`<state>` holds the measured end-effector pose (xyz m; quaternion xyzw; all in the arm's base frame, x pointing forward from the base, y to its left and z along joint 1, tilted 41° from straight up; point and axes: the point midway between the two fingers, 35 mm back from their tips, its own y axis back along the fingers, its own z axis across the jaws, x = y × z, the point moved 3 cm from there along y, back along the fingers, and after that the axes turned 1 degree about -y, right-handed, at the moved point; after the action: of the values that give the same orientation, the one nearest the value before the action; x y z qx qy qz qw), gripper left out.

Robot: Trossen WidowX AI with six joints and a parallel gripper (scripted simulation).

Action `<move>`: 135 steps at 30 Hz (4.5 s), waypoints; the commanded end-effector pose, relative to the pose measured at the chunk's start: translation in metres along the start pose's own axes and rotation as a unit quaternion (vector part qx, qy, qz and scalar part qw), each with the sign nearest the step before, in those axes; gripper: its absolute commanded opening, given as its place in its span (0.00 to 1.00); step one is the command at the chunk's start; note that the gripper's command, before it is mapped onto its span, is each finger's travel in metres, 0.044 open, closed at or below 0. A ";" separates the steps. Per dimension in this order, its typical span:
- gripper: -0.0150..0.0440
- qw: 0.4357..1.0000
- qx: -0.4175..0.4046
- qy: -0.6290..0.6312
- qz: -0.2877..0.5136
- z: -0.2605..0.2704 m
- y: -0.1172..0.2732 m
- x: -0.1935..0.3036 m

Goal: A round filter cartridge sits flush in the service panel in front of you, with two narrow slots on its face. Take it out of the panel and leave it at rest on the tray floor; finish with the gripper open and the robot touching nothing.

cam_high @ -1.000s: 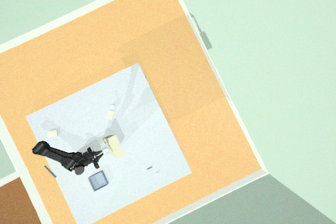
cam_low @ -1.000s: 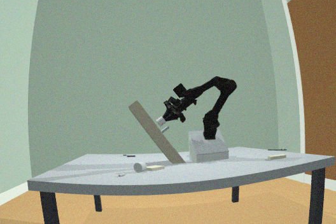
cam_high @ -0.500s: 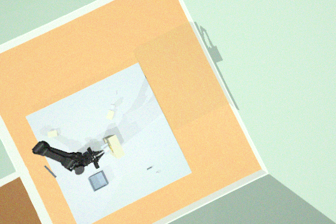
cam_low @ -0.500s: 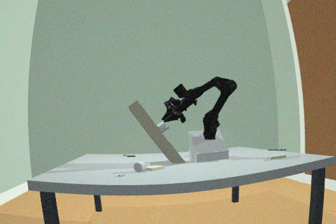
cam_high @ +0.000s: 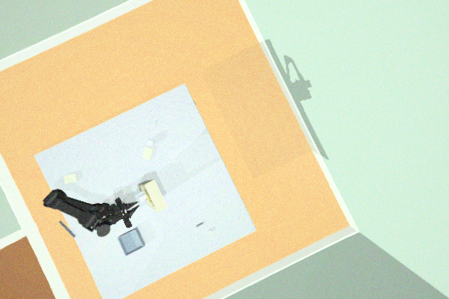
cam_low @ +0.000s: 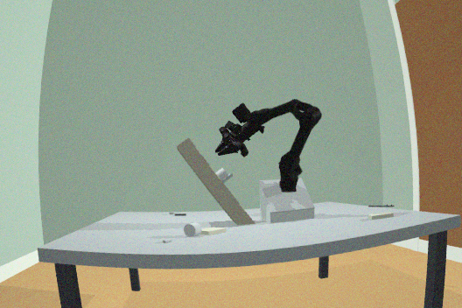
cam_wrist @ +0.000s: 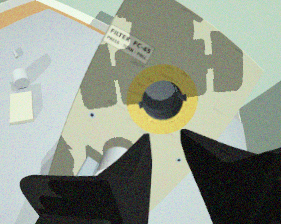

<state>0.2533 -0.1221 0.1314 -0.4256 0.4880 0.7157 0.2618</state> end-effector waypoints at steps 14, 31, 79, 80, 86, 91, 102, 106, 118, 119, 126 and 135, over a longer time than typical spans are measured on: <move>0.84 1.000 -0.007 -0.026 0.014 -0.038 0.041 -0.049; 0.77 0.923 -0.070 -0.317 0.207 0.028 0.000 0.027; 0.25 0.925 -0.072 -0.313 0.205 0.034 -0.039 0.033; 0.25 0.925 -0.072 -0.313 0.205 0.032 -0.039 0.030; 0.25 0.925 -0.071 -0.313 0.205 0.024 -0.038 0.020; 0.25 0.924 -0.069 -0.313 0.207 0.014 -0.020 0.011; 0.25 0.924 -0.070 -0.314 0.208 -0.002 0.034 -0.011; 0.25 0.924 -0.071 -0.314 0.207 -0.004 0.041 -0.014; 0.25 0.925 -0.069 -0.312 0.207 -0.049 0.033 0.021; 0.25 0.925 -0.069 -0.312 0.207 -0.053 0.032 0.024; 0.25 0.925 -0.069 -0.312 0.207 -0.072 0.029 0.045; 0.25 0.865 0.036 -0.429 0.259 -0.090 0.048 0.089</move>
<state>0.2186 -0.2122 0.0817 0.0016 0.4317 0.8691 0.2416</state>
